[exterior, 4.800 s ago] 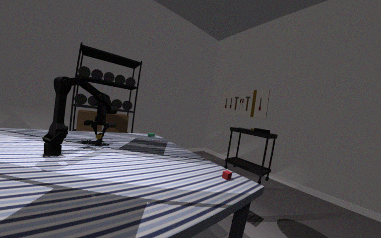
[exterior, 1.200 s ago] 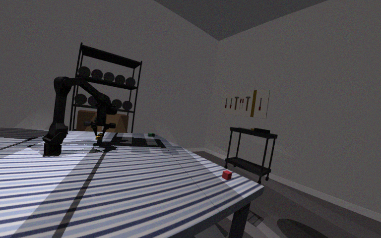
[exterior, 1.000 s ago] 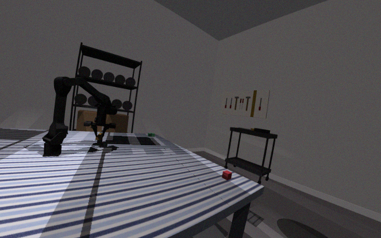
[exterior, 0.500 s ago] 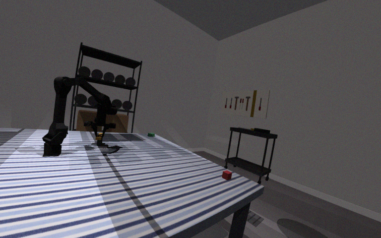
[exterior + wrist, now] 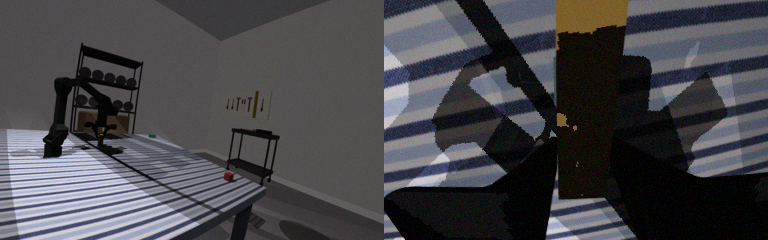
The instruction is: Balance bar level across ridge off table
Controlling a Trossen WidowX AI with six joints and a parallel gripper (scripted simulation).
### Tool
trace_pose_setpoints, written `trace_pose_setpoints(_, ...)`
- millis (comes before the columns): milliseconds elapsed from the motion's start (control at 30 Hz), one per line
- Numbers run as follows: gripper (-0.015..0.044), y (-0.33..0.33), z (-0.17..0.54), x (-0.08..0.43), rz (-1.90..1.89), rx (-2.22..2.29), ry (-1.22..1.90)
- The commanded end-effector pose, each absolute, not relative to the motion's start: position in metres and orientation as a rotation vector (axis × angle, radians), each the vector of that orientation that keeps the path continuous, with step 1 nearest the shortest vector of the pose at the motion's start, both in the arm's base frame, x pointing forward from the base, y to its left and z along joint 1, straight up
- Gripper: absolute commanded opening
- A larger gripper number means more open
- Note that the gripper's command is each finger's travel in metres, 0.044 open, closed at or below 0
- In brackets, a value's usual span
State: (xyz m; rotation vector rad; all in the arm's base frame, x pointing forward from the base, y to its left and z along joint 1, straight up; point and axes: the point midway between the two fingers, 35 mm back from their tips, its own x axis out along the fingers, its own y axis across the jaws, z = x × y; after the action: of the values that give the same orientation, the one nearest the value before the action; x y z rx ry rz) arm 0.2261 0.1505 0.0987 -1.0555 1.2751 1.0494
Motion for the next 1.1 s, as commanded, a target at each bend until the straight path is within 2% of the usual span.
trace_pose_setpoints(0,0.0168,0.1505,0.0987,0.2261,1.049,-1.056,1.275)
trace_pose_setpoints(1067,0.0185,0.1505,0.0987,0.2261,1.049,-1.056,1.275)
